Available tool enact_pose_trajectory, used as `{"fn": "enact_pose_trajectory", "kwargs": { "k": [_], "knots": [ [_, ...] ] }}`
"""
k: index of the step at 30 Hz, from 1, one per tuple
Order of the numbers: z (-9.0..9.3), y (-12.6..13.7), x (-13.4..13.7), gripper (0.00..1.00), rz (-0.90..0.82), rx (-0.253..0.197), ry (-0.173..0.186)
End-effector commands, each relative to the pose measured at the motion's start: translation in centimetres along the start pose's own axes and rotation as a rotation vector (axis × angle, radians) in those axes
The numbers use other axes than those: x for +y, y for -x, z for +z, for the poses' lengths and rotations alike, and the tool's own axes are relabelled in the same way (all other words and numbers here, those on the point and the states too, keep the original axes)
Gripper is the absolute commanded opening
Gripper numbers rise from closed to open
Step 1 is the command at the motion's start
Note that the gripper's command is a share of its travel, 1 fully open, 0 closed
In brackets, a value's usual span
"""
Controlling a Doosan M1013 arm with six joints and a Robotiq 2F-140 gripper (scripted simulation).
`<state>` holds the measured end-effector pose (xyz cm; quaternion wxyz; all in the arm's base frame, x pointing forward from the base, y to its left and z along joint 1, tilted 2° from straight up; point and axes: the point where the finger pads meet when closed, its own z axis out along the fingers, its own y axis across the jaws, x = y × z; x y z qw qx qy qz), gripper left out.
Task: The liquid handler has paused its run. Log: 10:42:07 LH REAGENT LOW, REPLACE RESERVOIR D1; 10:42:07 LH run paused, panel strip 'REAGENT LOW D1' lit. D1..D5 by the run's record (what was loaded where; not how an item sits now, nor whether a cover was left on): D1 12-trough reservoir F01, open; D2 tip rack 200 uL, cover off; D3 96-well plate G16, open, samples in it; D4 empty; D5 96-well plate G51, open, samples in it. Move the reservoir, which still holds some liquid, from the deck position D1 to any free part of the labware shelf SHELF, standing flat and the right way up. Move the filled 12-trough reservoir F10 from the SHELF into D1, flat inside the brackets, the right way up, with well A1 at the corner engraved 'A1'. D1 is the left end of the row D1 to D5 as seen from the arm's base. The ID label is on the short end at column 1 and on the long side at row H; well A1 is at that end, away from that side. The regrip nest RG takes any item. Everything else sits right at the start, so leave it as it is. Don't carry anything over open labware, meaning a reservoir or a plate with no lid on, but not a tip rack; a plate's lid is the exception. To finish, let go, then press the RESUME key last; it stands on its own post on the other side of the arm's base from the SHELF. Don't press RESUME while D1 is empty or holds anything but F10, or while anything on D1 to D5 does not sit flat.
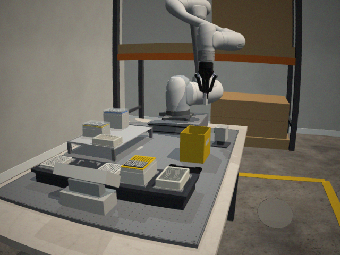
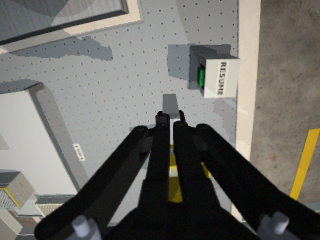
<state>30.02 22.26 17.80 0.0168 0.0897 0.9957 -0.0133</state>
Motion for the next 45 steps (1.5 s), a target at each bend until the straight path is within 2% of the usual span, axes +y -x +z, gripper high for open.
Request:
{"fn": "enact_pose_trajectory", "kwargs": {
  "k": [1, 45],
  "knots": [
    [0.6, 0.0, 0.0, 0.0, 0.0, 0.0, 0.0],
    [6.9, 0.0, 0.0, 0.0, 0.0, 0.0, 0.0]
  ]
}}
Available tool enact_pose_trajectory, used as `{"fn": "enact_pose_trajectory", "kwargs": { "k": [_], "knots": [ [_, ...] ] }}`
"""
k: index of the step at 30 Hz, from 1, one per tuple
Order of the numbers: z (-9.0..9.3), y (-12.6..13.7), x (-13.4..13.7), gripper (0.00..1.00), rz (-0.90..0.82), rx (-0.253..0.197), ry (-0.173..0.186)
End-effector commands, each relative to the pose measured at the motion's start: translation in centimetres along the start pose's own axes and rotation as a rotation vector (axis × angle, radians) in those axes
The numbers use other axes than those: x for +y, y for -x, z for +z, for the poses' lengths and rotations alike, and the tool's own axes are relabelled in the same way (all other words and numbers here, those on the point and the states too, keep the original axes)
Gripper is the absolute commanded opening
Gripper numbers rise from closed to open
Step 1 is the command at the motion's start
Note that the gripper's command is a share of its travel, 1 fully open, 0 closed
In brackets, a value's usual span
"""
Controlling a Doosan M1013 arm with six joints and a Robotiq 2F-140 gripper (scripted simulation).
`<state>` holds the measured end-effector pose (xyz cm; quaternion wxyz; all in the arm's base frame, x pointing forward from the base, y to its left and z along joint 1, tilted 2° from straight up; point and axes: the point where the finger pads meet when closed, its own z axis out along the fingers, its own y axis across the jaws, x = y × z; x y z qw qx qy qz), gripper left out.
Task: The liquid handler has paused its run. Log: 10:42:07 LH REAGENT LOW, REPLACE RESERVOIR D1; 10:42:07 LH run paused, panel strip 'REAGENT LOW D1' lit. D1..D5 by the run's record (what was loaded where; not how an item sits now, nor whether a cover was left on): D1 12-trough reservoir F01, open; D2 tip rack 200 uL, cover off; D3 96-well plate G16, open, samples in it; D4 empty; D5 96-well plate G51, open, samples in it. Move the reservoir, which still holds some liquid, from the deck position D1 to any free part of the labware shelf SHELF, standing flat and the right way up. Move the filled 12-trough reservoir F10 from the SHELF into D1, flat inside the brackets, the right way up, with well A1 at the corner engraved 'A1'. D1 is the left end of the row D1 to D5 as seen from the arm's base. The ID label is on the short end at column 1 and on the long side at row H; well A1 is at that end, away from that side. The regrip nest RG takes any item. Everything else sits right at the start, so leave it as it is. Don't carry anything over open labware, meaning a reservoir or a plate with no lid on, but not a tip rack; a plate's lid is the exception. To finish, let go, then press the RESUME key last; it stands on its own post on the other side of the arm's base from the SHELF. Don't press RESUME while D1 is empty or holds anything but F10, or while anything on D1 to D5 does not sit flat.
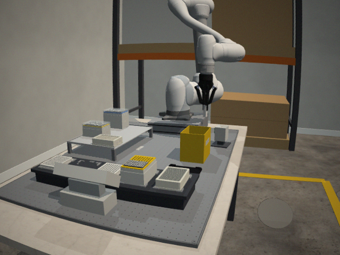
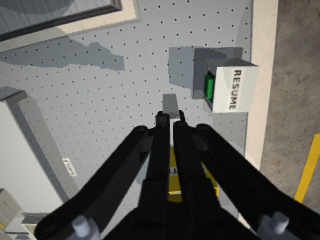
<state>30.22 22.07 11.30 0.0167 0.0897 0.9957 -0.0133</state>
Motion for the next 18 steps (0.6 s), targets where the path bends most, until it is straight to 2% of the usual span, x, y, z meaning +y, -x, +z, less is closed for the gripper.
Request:
{"fn": "enact_pose_trajectory", "kwargs": {
  "k": [1, 18],
  "knots": [
    [0.6, 0.0, 0.0, 0.0, 0.0, 0.0, 0.0],
    [3.1, 0.0, 0.0, 0.0, 0.0, 0.0, 0.0]
  ]
}}
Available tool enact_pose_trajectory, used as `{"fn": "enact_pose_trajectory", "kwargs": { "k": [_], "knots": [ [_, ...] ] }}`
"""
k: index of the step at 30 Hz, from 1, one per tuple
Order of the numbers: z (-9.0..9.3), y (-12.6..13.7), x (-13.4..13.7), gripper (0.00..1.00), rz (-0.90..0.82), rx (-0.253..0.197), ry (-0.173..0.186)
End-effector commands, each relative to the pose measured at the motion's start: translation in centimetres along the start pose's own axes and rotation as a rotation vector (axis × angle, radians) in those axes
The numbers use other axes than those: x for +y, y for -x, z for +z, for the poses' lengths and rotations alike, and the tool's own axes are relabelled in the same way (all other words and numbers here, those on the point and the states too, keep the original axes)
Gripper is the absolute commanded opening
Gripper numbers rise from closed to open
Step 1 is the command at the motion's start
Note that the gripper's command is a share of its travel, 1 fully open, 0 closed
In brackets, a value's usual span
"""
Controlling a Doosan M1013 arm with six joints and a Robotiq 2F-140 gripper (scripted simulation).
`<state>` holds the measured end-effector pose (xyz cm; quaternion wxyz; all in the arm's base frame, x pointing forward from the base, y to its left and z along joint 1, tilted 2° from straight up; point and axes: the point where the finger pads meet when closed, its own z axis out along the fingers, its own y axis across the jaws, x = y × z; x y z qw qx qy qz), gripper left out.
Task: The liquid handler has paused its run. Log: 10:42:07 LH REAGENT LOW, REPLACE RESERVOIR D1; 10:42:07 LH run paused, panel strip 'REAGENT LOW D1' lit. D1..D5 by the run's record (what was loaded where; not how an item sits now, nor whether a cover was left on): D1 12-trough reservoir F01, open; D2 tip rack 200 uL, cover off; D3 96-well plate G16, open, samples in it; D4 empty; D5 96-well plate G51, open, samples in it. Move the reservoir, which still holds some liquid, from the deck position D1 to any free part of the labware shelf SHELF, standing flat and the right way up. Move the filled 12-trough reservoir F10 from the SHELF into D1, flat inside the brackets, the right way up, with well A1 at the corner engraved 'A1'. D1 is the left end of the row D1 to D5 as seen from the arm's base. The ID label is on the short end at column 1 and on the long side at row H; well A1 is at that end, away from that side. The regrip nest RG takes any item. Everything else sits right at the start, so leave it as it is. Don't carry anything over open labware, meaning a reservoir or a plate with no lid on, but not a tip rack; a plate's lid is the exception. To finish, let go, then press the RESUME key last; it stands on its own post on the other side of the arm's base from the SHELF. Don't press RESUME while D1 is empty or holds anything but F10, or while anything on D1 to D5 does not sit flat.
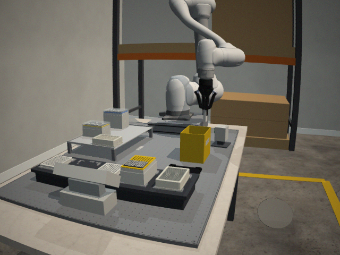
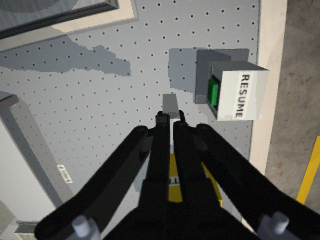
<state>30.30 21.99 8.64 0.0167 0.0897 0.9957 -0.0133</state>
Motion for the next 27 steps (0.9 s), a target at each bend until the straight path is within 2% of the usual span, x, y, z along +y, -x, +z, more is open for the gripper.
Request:
{"fn": "enact_pose_trajectory", "kwargs": {
  "k": [1, 27],
  "knots": [
    [0.6, 0.0, 0.0, 0.0, 0.0, 0.0, 0.0],
    [4.3, 0.0, 0.0, 0.0, 0.0, 0.0, 0.0]
  ]
}}
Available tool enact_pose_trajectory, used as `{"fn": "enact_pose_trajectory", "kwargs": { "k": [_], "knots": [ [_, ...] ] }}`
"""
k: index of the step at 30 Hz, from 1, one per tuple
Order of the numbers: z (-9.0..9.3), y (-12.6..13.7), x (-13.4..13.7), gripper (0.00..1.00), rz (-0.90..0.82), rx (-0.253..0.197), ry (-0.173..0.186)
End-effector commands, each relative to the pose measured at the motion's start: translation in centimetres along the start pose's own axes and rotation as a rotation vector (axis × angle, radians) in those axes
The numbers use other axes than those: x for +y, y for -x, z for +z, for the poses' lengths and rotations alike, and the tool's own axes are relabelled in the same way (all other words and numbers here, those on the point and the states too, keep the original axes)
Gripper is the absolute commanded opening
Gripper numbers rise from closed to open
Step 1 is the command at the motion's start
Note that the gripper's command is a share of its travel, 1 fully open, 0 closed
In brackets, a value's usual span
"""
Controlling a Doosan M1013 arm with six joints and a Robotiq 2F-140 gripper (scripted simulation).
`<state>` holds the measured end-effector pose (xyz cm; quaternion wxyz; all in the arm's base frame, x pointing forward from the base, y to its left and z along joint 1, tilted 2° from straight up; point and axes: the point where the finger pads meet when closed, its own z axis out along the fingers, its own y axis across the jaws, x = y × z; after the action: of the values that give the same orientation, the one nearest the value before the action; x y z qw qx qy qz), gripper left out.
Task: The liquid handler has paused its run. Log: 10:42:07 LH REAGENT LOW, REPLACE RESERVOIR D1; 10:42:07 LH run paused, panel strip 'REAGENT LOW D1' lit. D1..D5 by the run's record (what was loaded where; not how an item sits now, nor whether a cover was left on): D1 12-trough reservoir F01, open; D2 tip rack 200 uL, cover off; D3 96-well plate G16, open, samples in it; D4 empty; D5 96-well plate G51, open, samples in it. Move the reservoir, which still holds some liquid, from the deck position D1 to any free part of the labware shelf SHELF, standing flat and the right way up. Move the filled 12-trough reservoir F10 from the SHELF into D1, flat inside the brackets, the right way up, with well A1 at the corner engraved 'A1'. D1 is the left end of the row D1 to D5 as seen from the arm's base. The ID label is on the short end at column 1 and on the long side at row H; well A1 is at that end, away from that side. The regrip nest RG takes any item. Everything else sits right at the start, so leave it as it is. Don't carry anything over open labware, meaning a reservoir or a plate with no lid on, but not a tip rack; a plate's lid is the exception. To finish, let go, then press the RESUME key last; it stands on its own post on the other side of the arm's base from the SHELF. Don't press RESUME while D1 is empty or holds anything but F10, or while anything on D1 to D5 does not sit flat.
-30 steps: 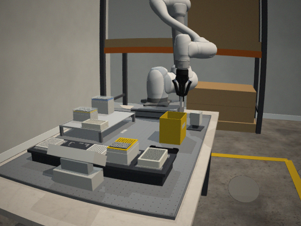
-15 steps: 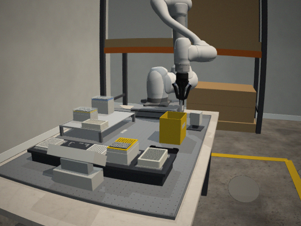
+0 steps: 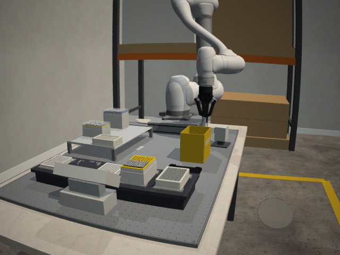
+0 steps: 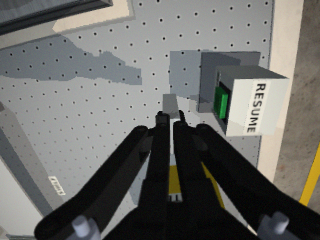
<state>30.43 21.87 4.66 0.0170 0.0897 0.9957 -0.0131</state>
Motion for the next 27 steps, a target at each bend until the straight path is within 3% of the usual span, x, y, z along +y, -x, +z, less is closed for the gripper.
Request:
{"fn": "enact_pose_trajectory", "kwargs": {
  "k": [1, 21, 27],
  "knots": [
    [0.4, 0.0, 0.0, 0.0, 0.0, 0.0, 0.0],
    [3.4, 0.0, 0.0, 0.0, 0.0, 0.0, 0.0],
    [3.5, 0.0, 0.0, 0.0, 0.0, 0.0, 0.0]
  ]
}}
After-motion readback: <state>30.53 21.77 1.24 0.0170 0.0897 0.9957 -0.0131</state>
